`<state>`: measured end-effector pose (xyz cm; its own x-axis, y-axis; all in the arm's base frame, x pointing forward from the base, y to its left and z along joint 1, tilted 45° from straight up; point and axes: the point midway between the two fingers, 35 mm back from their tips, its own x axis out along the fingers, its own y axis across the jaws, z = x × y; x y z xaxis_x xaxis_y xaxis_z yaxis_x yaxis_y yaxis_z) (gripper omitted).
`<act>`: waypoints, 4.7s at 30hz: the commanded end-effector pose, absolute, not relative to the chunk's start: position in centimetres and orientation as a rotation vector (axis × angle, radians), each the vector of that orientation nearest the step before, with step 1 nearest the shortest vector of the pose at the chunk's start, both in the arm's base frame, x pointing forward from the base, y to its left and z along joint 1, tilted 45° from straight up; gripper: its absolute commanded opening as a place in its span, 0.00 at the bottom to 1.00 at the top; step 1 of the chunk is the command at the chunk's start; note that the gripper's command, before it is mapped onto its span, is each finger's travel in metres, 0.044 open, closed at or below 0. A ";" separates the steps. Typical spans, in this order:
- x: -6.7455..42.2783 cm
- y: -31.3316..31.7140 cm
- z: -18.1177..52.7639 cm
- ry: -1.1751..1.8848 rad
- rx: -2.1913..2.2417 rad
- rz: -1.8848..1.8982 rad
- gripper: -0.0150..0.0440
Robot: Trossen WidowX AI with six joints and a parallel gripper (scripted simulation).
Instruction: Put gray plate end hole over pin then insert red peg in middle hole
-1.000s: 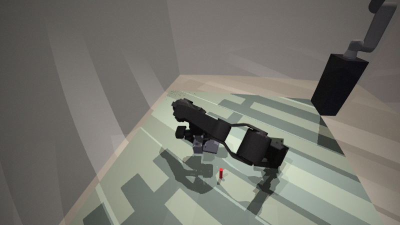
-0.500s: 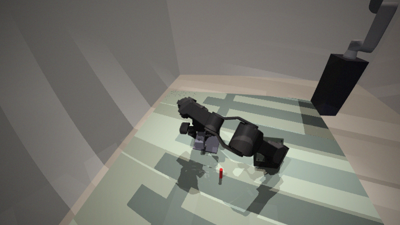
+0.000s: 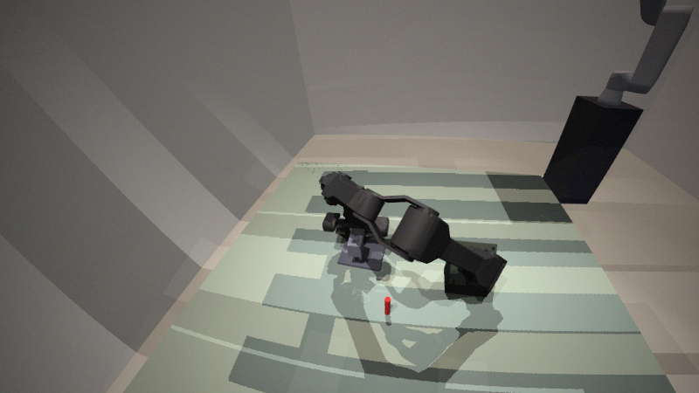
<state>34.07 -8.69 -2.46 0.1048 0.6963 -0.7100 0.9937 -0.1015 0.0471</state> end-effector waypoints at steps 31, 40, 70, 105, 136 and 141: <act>33.5 -8.7 -5.2 1.646 1.876 -0.765 0.25; 33.6 -7.9 -5.9 1.646 1.876 -0.765 0.25; 33.9 -6.8 -7.3 1.641 1.871 -0.764 0.57; 32.5 -13.1 3.8 1.646 1.821 -0.702 1.00; 23.6 3.1 11.6 1.657 1.526 -0.312 1.00; 23.7 3.5 11.2 1.657 1.526 -0.312 1.00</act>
<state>23.67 3.14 11.46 0.0944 0.6966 -0.7112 0.9085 0.2318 0.3477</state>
